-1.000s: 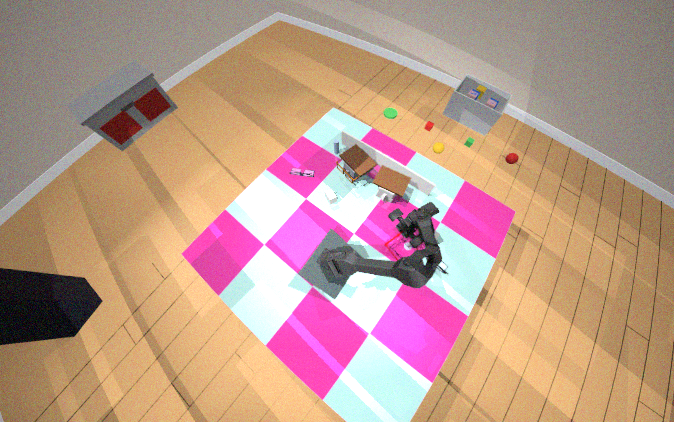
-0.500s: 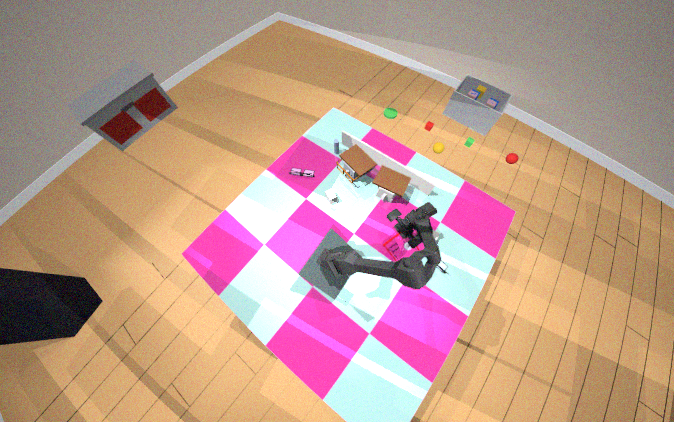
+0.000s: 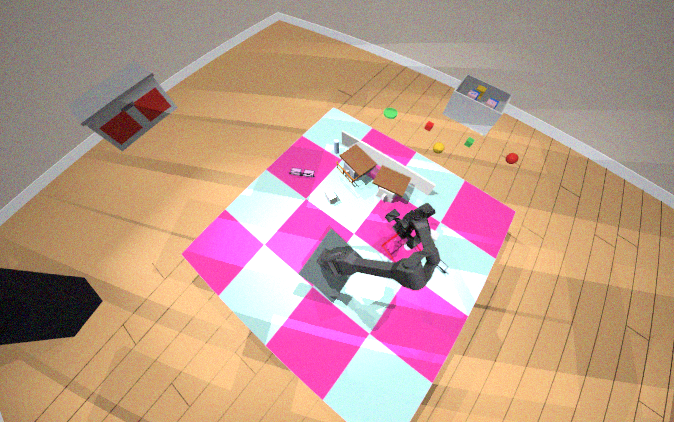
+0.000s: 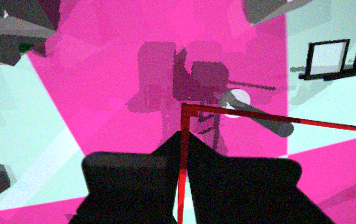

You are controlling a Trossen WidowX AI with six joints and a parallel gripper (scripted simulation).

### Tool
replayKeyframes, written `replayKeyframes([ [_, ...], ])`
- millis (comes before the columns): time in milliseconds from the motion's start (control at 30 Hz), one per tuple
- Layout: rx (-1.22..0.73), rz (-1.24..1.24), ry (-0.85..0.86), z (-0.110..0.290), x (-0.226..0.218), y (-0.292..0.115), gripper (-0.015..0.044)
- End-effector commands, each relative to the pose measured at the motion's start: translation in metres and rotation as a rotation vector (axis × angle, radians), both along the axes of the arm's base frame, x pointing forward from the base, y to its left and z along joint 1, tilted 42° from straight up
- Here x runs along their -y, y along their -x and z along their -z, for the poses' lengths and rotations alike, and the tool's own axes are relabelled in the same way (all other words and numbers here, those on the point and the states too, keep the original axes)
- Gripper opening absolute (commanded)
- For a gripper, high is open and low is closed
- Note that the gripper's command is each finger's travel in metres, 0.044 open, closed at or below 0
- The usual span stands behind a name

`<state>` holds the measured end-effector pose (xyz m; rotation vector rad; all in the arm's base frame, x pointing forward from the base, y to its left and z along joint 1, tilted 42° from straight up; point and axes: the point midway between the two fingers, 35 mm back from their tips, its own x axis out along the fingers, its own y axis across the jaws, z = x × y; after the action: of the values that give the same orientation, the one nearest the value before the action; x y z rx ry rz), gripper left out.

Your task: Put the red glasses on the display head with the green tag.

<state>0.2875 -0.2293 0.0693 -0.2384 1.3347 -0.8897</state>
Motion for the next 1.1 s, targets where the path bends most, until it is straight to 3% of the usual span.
replayKeyframes([
  [0,0.000,0.004,0.001,0.0012,-0.0014,0.0034,0.0000],
  [1067,0.000,0.004,0.001,0.0011,-0.0012,0.0022,0.0000],
])
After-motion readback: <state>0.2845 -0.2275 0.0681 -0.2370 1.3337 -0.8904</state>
